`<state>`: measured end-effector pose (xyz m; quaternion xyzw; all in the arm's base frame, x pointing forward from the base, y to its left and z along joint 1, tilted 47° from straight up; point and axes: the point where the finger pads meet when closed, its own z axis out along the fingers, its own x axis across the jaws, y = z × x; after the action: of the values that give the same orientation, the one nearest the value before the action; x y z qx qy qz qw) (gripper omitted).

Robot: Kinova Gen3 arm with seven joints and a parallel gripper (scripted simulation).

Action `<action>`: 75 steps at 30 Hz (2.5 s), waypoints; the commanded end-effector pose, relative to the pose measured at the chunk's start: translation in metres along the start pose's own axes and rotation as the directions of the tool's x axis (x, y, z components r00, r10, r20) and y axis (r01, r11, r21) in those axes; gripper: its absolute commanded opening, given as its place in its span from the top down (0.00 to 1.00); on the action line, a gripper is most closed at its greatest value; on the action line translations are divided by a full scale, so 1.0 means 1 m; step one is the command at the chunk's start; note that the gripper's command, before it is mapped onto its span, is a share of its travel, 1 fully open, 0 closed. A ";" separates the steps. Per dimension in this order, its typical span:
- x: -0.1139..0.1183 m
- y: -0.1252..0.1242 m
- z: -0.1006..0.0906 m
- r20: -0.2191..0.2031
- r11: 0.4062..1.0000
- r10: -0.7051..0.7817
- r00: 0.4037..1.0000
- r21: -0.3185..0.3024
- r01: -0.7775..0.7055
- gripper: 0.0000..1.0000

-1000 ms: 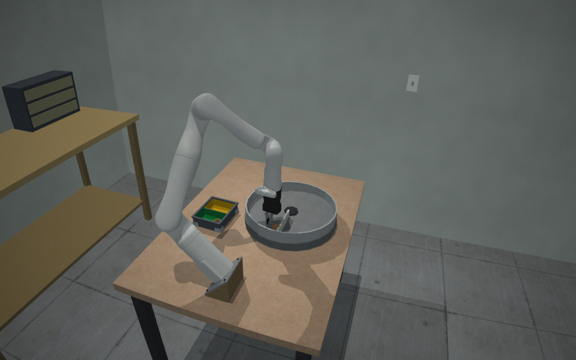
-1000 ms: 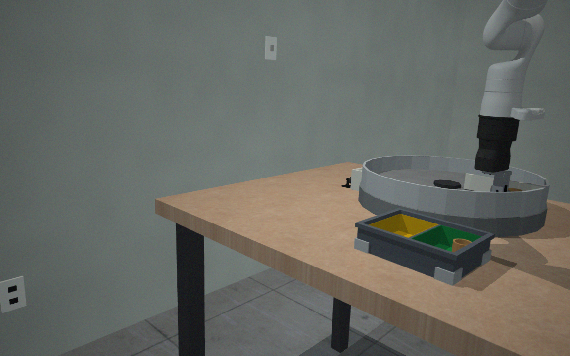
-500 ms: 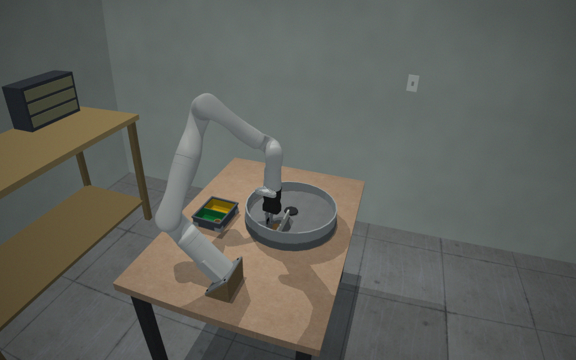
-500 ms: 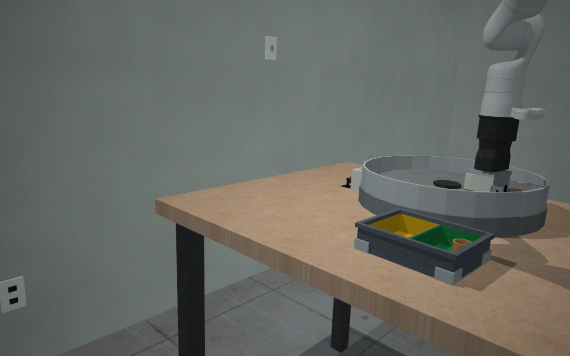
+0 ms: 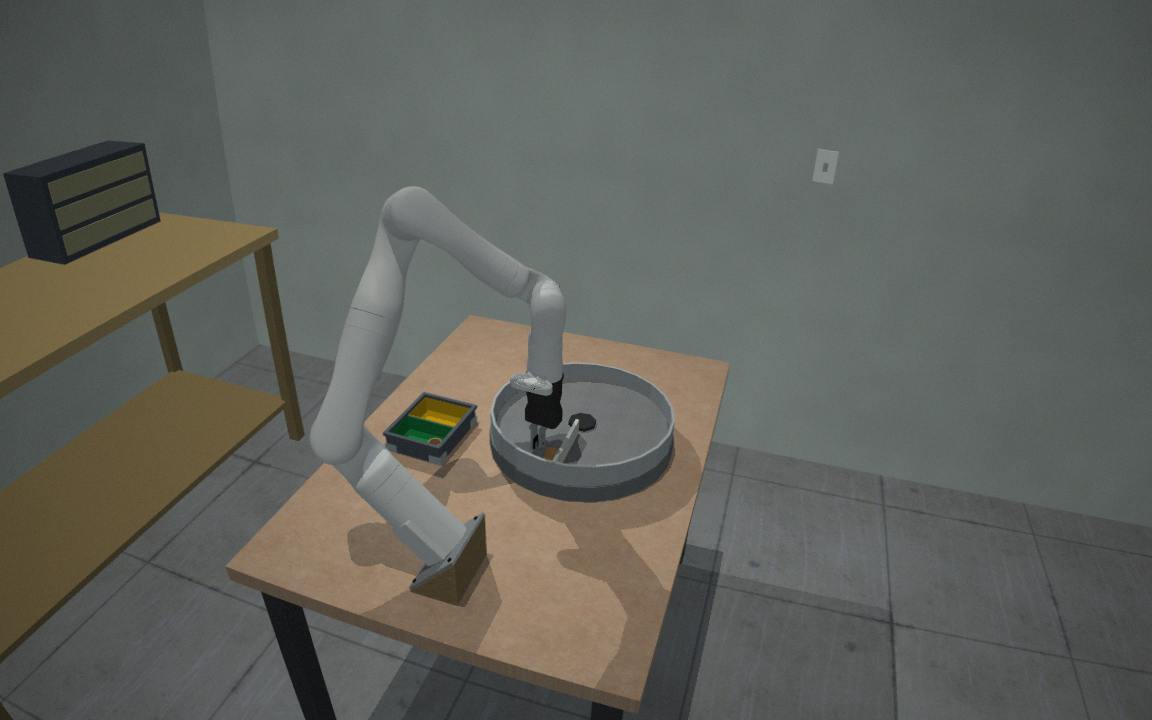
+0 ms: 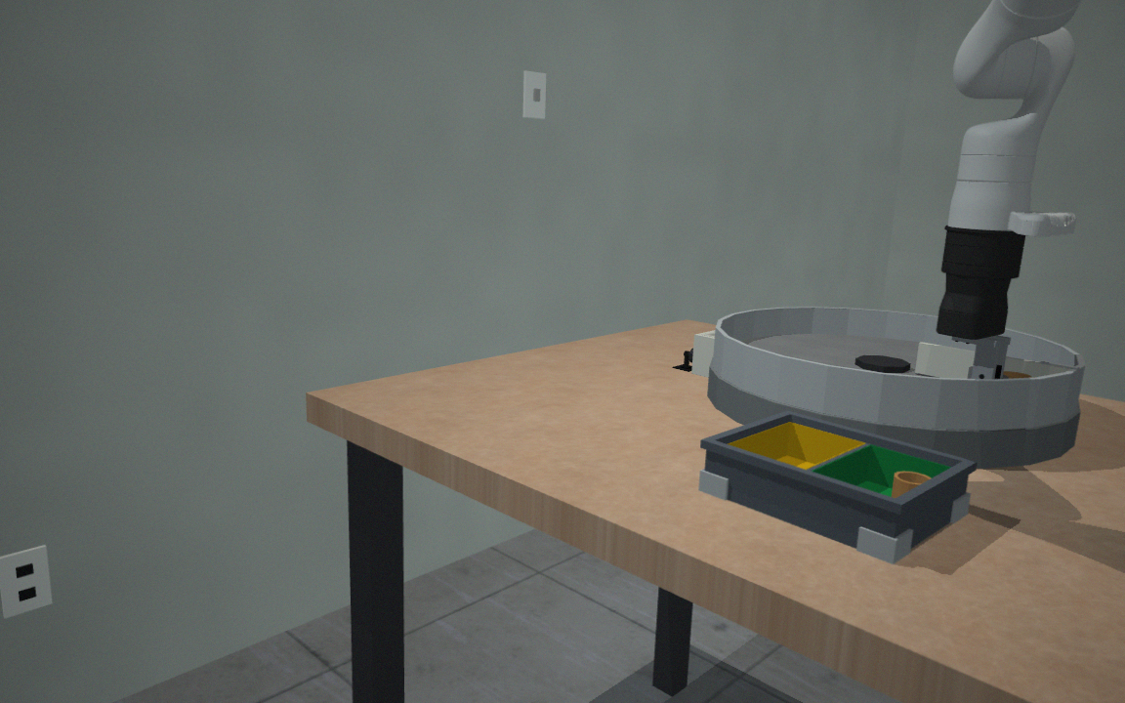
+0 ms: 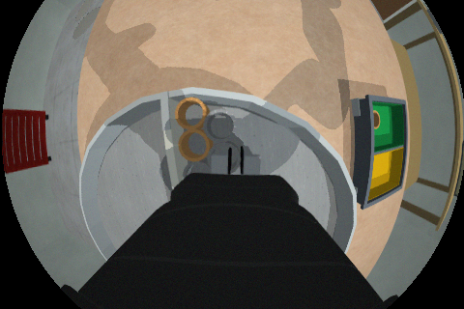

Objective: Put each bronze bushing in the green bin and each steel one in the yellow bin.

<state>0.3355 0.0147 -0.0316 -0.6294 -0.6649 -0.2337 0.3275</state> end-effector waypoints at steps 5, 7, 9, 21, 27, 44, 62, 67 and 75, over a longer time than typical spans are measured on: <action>-0.001 0.001 -0.003 0.003 1.000 0.000 1.000 -0.003 0.000 1.00; -0.001 0.001 -0.005 0.003 1.000 0.000 1.000 -0.003 0.000 1.00; -0.001 0.001 -0.006 0.003 1.000 0.000 1.000 -0.003 0.000 1.00; -0.001 0.001 -0.009 0.003 1.000 0.000 1.000 -0.003 0.000 1.00; -0.001 0.001 -0.011 0.003 1.000 0.000 1.000 -0.003 0.000 1.00; -0.001 0.001 -0.015 0.003 1.000 0.000 1.000 -0.003 0.000 1.00; -0.001 0.001 -0.021 0.003 1.000 0.000 1.000 -0.003 0.000 1.00; -0.001 0.001 -0.021 0.003 1.000 0.000 1.000 -0.003 0.000 1.00; -0.001 0.001 -0.024 0.003 1.000 0.000 1.000 -0.003 0.000 1.00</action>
<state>0.3390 -0.0019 -0.0164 -0.6297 -0.6649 -0.2336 0.3267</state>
